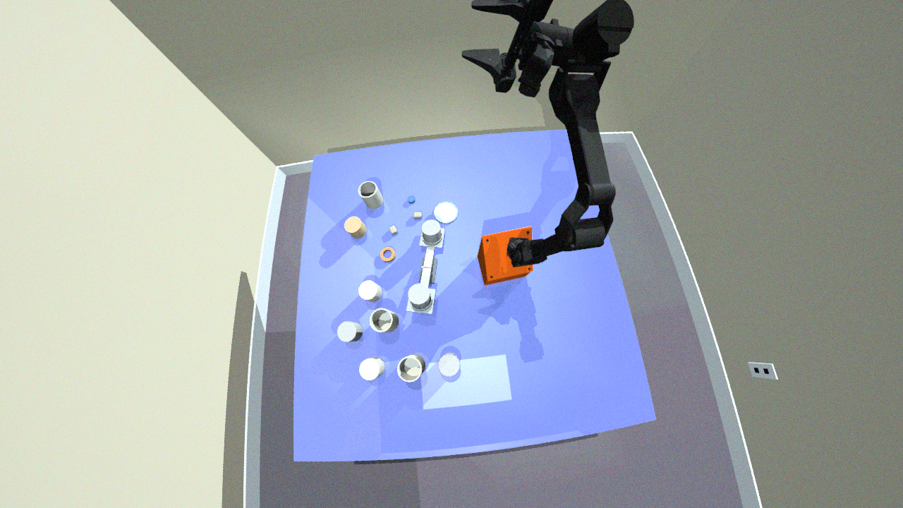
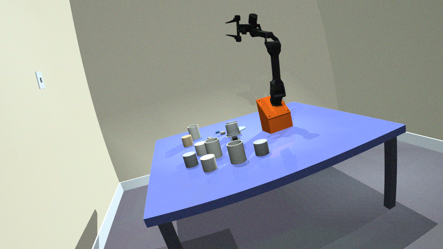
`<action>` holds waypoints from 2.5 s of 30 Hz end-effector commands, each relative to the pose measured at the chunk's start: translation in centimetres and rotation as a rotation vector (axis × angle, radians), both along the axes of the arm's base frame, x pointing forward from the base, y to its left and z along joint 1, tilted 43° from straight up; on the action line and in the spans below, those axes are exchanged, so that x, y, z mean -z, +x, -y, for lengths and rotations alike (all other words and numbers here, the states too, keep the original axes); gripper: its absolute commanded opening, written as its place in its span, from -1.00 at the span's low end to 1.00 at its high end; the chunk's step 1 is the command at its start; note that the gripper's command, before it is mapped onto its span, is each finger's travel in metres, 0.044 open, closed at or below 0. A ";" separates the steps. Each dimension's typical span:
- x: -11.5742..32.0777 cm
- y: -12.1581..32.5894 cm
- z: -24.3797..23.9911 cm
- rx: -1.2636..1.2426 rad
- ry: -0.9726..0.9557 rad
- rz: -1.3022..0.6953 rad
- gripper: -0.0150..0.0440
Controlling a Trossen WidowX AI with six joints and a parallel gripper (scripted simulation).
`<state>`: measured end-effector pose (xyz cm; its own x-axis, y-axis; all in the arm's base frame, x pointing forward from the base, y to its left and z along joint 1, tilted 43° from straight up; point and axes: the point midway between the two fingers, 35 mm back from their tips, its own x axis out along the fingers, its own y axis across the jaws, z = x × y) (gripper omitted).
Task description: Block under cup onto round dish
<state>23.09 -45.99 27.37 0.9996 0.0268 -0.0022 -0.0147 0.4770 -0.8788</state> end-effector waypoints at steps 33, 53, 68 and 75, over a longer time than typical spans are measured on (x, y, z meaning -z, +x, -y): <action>6.0 8.6 -22.1 -0.013 1.019 -0.356 1.00; 14.6 3.6 -38.1 0.161 1.508 -0.800 1.00; 19.8 -2.3 -45.1 0.338 1.661 -1.070 1.00; 20.1 -0.9 -44.2 0.257 1.474 -1.155 1.00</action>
